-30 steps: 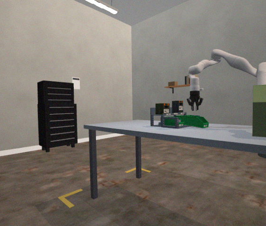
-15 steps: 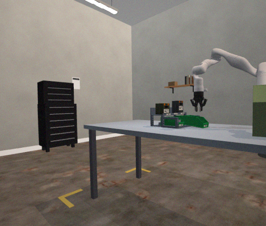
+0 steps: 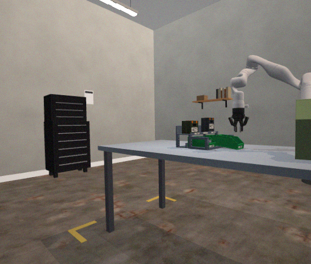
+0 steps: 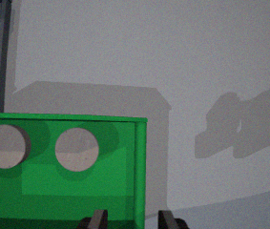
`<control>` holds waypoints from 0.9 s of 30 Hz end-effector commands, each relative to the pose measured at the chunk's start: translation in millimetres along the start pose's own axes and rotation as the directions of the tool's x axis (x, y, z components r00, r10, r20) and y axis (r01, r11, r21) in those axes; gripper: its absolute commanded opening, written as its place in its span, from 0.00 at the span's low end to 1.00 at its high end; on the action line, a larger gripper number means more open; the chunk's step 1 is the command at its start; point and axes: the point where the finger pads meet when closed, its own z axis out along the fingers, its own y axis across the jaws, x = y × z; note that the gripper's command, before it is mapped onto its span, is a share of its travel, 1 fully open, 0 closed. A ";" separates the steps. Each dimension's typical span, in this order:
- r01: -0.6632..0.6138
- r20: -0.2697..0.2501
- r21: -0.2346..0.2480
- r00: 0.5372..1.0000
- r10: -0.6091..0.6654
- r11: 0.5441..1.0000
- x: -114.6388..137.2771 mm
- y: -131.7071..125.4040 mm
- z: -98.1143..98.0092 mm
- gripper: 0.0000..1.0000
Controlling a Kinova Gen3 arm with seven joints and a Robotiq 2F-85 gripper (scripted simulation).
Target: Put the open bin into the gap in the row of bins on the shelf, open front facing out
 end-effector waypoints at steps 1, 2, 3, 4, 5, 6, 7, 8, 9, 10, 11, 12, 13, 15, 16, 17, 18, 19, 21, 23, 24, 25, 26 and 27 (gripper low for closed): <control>-0.001 0.001 0.001 1.000 0.001 1.000 -1.8 14.1 2.5 0.39; 0.000 0.001 0.001 1.000 0.000 1.000 -2.4 19.6 3.6 0.39; 0.000 0.001 0.001 1.000 0.000 1.000 -3.0 25.0 4.8 0.39; 0.000 0.001 0.001 1.000 0.000 1.000 -3.0 25.0 4.8 0.39; 0.000 0.001 0.001 1.000 0.000 1.000 -3.0 25.0 4.8 0.39; 0.000 0.001 0.001 1.000 0.000 1.000 -3.0 25.0 4.8 0.39; 0.000 0.001 0.001 1.000 0.000 1.000 -3.0 25.0 4.8 0.39; 0.000 0.001 0.001 1.000 0.000 1.000 -3.0 25.0 4.8 0.39; 0.000 0.001 0.001 1.000 0.000 1.000 -3.0 25.0 4.8 0.39; 0.000 0.001 0.001 1.000 0.000 1.000 -3.0 25.0 4.8 0.39; 0.000 0.001 0.001 1.000 0.000 1.000 -3.0 25.0 4.8 0.39; 0.000 0.001 0.001 1.000 0.000 1.000 -3.0 25.0 4.8 0.39; 0.000 0.001 0.001 1.000 0.000 1.000 -3.0 25.0 4.8 0.39; 0.000 0.001 0.001 1.000 0.000 1.000 -3.0 25.0 4.8 0.39; 0.000 0.001 0.001 1.000 0.000 1.000 -2.7 23.1 4.4 0.39; 0.000 0.001 0.001 1.000 0.000 1.000 -2.6 21.2 4.0 0.39; 0.000 0.001 0.001 1.000 0.000 1.000 -2.4 19.2 3.6 0.39; 0.000 0.001 0.001 1.000 0.000 1.000 -2.2 17.3 3.1 0.39; 0.000 0.001 0.001 1.000 0.000 1.000 -2.0 15.4 2.7 0.39; 0.000 0.001 0.001 1.000 0.000 1.000 -2.0 15.4 2.7 0.39; 0.000 0.001 0.001 1.000 0.000 1.000 -2.0 15.4 2.7 0.39; 0.000 0.001 0.001 1.000 0.000 1.000 -2.0 15.4 2.7 0.39; 0.000 0.001 0.001 1.000 0.000 1.000 -2.0 15.4 2.7 0.39; 0.000 0.001 0.001 1.000 0.000 1.000 -2.0 15.4 2.7 0.39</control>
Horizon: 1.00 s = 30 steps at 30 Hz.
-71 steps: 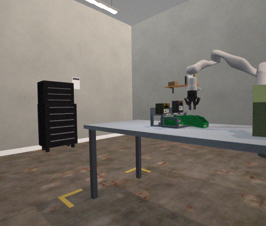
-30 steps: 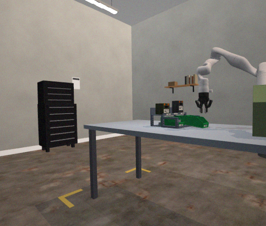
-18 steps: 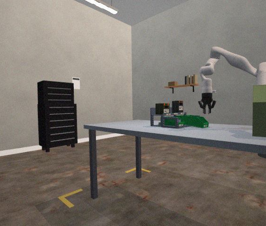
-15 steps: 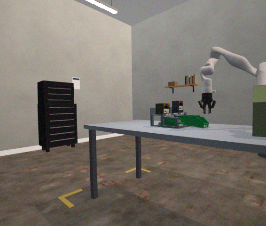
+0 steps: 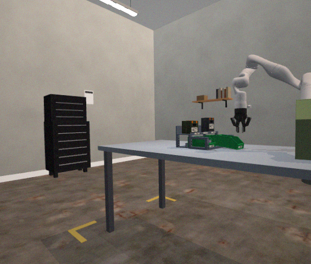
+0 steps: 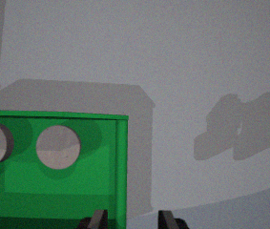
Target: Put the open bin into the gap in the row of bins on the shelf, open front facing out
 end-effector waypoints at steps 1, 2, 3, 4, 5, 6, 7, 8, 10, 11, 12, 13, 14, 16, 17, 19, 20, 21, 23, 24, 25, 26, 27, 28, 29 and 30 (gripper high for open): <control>0.000 0.001 0.001 1.000 0.000 1.000 -0.3 -0.4 -0.6 0.39; 0.000 0.001 0.001 1.000 0.000 1.000 -0.3 -0.4 -0.6 0.39; 0.000 0.001 0.001 1.000 0.000 1.000 -0.3 -0.4 -0.6 0.39; 0.000 0.001 0.001 1.000 0.000 1.000 -0.3 -0.4 -0.6 0.39; 0.000 0.001 0.001 1.000 0.000 1.000 -0.3 -0.4 -0.6 0.39; 0.000 0.001 0.001 1.000 0.000 1.000 -0.2 -1.4 -0.8 0.39; 0.000 0.001 0.001 1.000 0.000 1.000 -0.1 -2.4 -1.0 0.39; 0.000 0.001 0.001 1.000 0.000 1.000 0.0 -3.4 -1.3 0.39; 0.000 0.001 0.001 1.000 0.000 1.000 0.2 -5.3 -1.7 0.39; 0.000 0.001 0.001 1.000 0.000 1.000 0.2 -5.3 -1.7 0.39; 0.000 0.001 0.001 1.000 0.000 1.000 0.2 -5.3 -1.7 0.39; 0.000 0.001 0.001 1.000 0.000 1.000 0.2 -5.3 -1.7 0.39; 0.000 0.001 0.001 1.000 0.000 1.000 0.2 -5.3 -1.7 0.39; 0.000 0.001 0.001 1.000 0.000 1.000 0.2 -5.3 -1.7 0.39; 0.000 0.001 0.001 1.000 0.000 1.000 0.2 -5.3 -1.7 0.39; 0.000 0.001 0.001 1.000 0.000 1.000 0.2 -5.3 -1.7 0.39; 0.000 0.001 0.001 1.000 0.000 1.000 0.2 -5.3 -1.7 0.39; 0.000 0.001 0.001 1.000 0.000 1.000 0.2 -5.3 -1.7 0.39; 0.000 0.001 0.001 1.000 0.000 1.000 0.3 -5.8 -1.8 0.39; 0.000 0.001 0.001 1.000 0.000 1.000 0.3 -6.3 -1.9 0.39; 0.000 0.001 0.001 1.000 0.000 1.000 0.4 -6.8 -2.0 0.39; 0.000 0.001 0.001 1.000 0.000 1.000 0.4 -7.3 -2.1 0.39; 0.000 0.001 0.001 1.000 0.000 1.000 0.5 -7.8 -2.2 0.39; 0.000 0.001 0.001 1.000 0.000 1.000 0.5 -7.8 -2.2 0.39; 0.000 0.001 0.001 1.000 0.000 1.000 0.5 -7.8 -2.2 0.39; 0.000 0.001 0.001 1.000 0.000 1.000 0.5 -7.8 -2.2 0.39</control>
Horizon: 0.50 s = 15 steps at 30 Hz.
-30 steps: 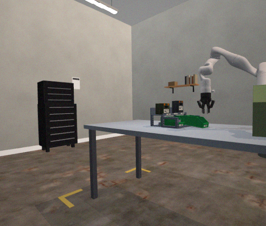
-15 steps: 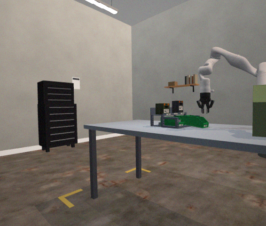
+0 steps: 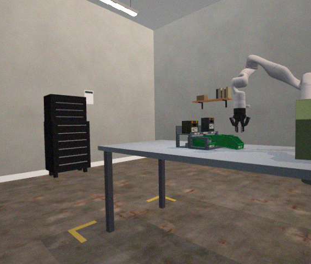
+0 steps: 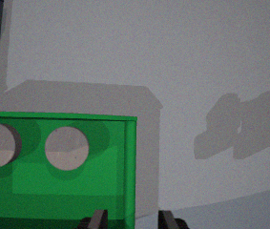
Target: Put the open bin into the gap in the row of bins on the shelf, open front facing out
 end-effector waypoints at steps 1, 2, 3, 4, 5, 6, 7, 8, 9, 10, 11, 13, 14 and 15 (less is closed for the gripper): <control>0.000 0.001 0.001 1.000 0.000 1.000 -0.3 -0.5 -0.7 0.39; 0.000 0.001 0.001 1.000 0.000 1.000 -0.3 -0.5 -0.7 0.39; 0.000 0.001 0.001 1.000 0.000 1.000 -0.3 -0.5 -0.7 0.39; 0.000 0.001 0.001 1.000 0.000 1.000 -0.3 -0.5 -0.7 0.39; 0.000 0.001 0.001 1.000 0.000 1.000 -0.3 -0.5 -0.7 0.39; 0.000 0.001 0.001 1.000 0.000 1.000 -0.3 -0.5 -0.7 0.39; 0.000 0.001 0.001 1.000 0.000 1.000 -0.3 -0.5 -0.7 0.39; 0.000 0.001 0.001 1.000 0.000 1.000 -0.3 -0.5 -0.7 0.39; 0.000 0.001 0.001 1.000 0.000 1.000 -0.3 -0.5 -0.7 0.39; 0.000 0.001 0.001 1.000 0.000 1.000 -0.4 -0.5 -0.7 1.00; 0.000 0.001 0.001 1.000 0.000 1.000 -0.4 -0.5 -0.7 1.00; 0.000 0.001 0.001 1.000 0.000 1.000 -0.4 -0.5 -0.7 1.00; 0.000 0.001 0.001 1.000 0.000 1.000 -0.4 -0.5 -0.7 1.00; 0.000 0.001 0.001 1.000 0.000 1.000 -0.4 -0.5 -0.7 1.00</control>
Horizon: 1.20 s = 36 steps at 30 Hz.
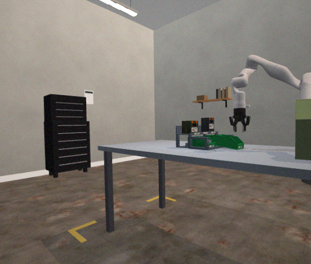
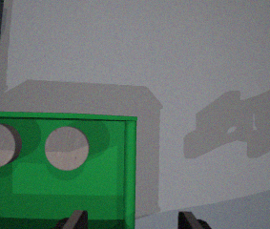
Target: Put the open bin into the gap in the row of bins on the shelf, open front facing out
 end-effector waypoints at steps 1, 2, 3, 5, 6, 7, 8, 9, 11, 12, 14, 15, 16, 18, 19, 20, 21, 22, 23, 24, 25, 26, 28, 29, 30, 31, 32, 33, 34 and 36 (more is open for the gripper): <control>0.000 0.001 0.002 1.000 0.000 1.000 -0.4 -0.4 -0.7 1.00; 0.000 0.001 0.002 1.000 0.000 1.000 -0.4 -0.4 -0.7 1.00; 0.000 0.001 0.002 1.000 0.000 1.000 -0.4 -0.4 -0.7 1.00; 0.000 0.001 0.002 1.000 0.000 1.000 -0.4 -0.4 -0.7 1.00; 0.000 0.001 0.002 1.000 0.000 1.000 -0.4 -0.4 -0.7 1.00; 0.000 0.001 0.002 1.000 0.000 1.000 -0.4 -0.4 -0.7 1.00; 0.000 0.001 0.002 1.000 0.000 1.000 -0.4 -0.4 -0.7 1.00; 0.000 0.001 0.002 1.000 0.000 1.000 -0.4 -0.4 -0.7 1.00; 0.000 0.001 0.002 1.000 0.000 1.000 -0.4 -0.4 -0.7 1.00; 0.000 0.001 0.025 1.000 0.000 1.000 -0.3 -0.2 10.3 1.00; 0.000 0.001 0.071 1.000 0.000 0.997 -0.3 0.3 32.3 1.00; 0.000 0.001 0.094 1.000 0.000 0.996 -0.2 0.6 43.3 1.00; 0.000 0.001 0.117 1.000 0.000 0.993 -0.2 0.8 54.3 1.00; 0.000 0.001 0.117 1.000 0.000 0.993 -0.2 0.8 54.3 1.00; 0.000 0.001 0.117 1.000 0.000 0.993 -0.2 0.8 54.3 1.00; 0.000 0.001 0.117 1.000 0.000 0.993 -0.2 0.8 54.3 1.00; 0.000 0.001 0.117 1.000 0.000 0.993 -0.2 0.8 54.3 1.00; 0.000 0.001 0.117 1.000 0.000 0.993 -0.2 0.8 54.3 1.00; 0.000 0.001 0.117 1.000 0.000 0.993 -0.2 0.8 54.3 1.00; 0.000 0.001 0.117 1.000 0.000 0.993 -0.2 0.8 54.3 1.00; 0.000 0.001 0.117 1.000 0.000 0.993 -0.2 0.8 54.3 1.00; 0.000 0.001 0.117 1.000 0.000 0.993 -0.2 0.8 54.3 1.00; 0.000 0.001 0.117 1.000 0.000 0.993 -0.2 0.8 54.3 1.00; -0.001 0.002 0.117 1.000 0.001 0.993 0.1 0.6 60.0 1.00; -0.001 0.002 0.117 1.000 0.001 0.993 0.0 0.9 66.0 1.00; -0.001 0.002 0.117 1.000 0.000 0.993 0.0 1.2 72.0 1.00; 0.000 0.002 0.117 1.000 0.000 0.993 -0.1 1.5 78.0 1.00; 0.000 0.001 0.117 1.000 0.000 0.993 -0.1 1.8 84.0 1.00; 0.000 0.001 0.117 1.000 0.000 0.993 -0.1 1.8 84.0 1.00; 0.000 0.001 0.117 1.000 0.000 0.993 -0.1 1.8 84.0 1.00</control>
